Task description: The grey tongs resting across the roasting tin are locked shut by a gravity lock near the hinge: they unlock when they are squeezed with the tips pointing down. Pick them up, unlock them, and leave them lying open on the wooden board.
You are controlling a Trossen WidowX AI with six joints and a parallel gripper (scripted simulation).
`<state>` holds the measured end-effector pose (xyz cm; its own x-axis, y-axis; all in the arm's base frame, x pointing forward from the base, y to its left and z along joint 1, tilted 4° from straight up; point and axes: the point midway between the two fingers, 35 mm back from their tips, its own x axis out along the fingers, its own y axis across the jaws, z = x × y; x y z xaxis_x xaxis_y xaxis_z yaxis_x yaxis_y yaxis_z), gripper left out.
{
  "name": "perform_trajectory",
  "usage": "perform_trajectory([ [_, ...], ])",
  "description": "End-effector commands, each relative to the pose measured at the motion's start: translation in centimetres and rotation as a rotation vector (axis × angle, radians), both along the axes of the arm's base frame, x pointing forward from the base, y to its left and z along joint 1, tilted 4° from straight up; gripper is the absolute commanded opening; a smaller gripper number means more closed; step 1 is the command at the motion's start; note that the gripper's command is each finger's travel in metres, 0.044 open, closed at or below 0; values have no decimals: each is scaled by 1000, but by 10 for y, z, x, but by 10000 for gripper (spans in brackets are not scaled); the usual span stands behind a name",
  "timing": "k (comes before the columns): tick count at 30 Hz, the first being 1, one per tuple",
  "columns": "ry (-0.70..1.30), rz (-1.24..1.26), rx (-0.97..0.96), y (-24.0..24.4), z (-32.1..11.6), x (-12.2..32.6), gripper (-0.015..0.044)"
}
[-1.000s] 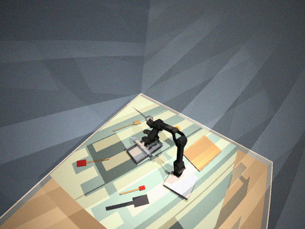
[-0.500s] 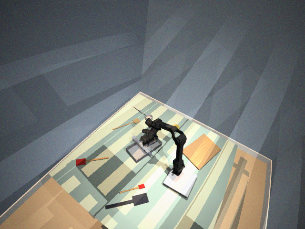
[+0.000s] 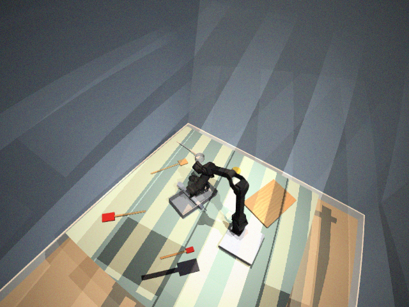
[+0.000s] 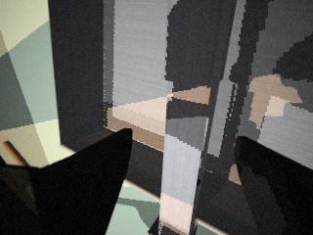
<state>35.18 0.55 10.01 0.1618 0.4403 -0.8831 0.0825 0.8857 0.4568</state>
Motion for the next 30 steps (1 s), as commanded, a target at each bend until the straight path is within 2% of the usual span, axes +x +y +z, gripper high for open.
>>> perform_trajectory([
  [1, 18, -3, 9, 4, -10, -1, 260],
  [30, 18, -3, 11, 22, -44, 2, 260],
])
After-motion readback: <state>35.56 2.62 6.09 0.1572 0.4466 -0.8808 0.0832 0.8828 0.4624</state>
